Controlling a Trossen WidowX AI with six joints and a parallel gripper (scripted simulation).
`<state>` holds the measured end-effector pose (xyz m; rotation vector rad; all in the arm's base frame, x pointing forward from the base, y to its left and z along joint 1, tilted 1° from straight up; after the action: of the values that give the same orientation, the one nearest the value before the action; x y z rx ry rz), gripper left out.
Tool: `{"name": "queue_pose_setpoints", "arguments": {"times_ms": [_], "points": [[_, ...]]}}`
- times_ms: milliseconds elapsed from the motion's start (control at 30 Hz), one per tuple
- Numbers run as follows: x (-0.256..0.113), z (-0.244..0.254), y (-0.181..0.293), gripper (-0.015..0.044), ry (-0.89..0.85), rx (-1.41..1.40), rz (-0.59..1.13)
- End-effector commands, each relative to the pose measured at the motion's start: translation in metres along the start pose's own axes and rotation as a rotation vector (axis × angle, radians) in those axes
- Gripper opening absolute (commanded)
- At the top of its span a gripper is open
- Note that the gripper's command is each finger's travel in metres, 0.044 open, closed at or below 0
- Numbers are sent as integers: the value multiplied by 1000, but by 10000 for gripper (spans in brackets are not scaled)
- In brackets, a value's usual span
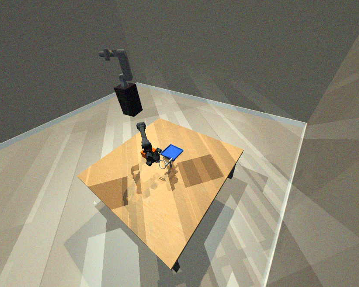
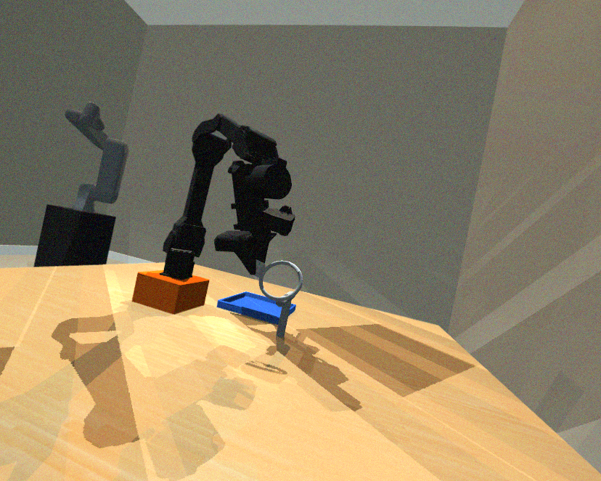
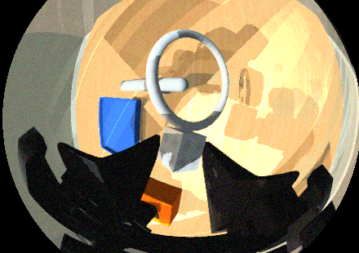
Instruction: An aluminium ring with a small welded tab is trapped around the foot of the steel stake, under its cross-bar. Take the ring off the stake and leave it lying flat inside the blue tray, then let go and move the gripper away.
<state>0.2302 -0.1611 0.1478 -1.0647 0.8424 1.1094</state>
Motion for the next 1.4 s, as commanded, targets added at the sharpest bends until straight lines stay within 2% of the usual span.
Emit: {"name": "queue_pose_setpoints", "arguments": {"times_ms": [0,1367], "points": [[-11,4,-2,0,6,-10,-14],[-7,-3,-60,0,7,-11,-17]]}}
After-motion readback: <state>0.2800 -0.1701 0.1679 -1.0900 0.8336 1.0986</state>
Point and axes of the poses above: the point midway between the two fingers, 35 mm back from their tips, its own x axis out along the fingers, its own z axis across the jaws, y = z × x, the point moved 3 cm from there along -x, back along the fingers, and after that the axes turned 9 degrees about -x, right-handed, at the moved point
